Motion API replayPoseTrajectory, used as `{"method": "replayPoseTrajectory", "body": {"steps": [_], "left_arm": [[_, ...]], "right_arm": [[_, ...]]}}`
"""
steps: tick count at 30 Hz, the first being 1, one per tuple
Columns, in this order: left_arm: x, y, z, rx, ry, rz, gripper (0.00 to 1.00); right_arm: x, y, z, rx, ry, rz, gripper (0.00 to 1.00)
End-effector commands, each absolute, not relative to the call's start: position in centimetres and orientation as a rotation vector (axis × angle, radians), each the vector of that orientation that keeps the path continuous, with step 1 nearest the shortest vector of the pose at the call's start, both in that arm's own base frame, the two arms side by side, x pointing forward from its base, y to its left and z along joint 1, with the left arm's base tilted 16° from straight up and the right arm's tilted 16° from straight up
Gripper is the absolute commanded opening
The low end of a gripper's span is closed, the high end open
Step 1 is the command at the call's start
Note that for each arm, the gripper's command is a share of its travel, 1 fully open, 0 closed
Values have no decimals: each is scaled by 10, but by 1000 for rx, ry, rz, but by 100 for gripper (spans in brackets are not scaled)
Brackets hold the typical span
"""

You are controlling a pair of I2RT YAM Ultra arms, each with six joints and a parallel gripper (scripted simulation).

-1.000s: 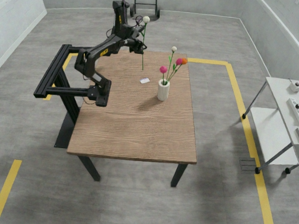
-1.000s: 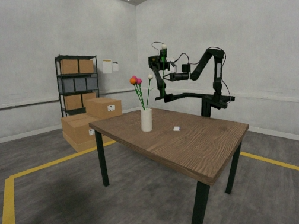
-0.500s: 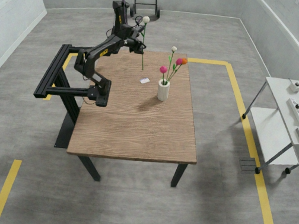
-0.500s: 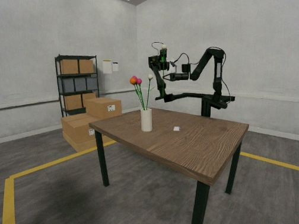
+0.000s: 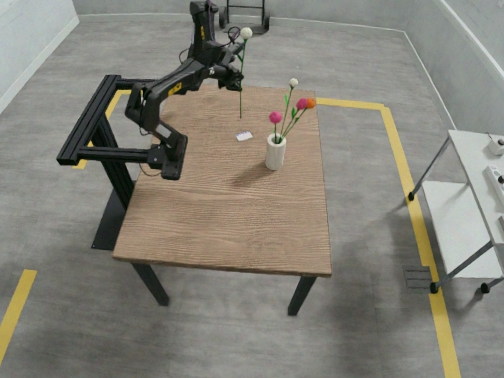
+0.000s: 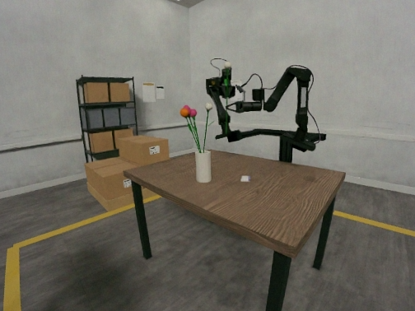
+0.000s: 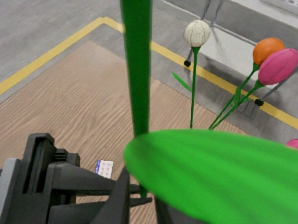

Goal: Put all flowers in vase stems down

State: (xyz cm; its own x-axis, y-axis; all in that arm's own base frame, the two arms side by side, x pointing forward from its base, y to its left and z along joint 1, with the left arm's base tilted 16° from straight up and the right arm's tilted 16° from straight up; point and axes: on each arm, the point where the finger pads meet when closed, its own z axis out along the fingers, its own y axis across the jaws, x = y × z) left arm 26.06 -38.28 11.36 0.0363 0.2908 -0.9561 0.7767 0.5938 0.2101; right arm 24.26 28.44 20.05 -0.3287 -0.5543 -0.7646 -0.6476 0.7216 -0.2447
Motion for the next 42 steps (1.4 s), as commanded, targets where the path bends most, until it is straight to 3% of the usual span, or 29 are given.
{"method": "replayPoseTrajectory", "body": {"steps": [1, 5, 19, 36, 42], "left_arm": [[260, -384, 117, 931, 1523, -485, 0], [260, -384, 117, 931, 1523, -485, 0], [264, -379, 113, 923, 1533, -467, 0], [260, -381, 111, 936, 1534, -473, 30], [255, -378, 127, 915, 1504, -488, 30]], "right_arm": [[239, 282, 212, -904, 1995, 154, 12], [239, 282, 212, -906, 1995, 156, 0], [234, 283, 211, -912, 1994, 163, 0], [234, 283, 211, -914, 1995, 162, 0], [234, 283, 211, -914, 1995, 162, 0]]}}
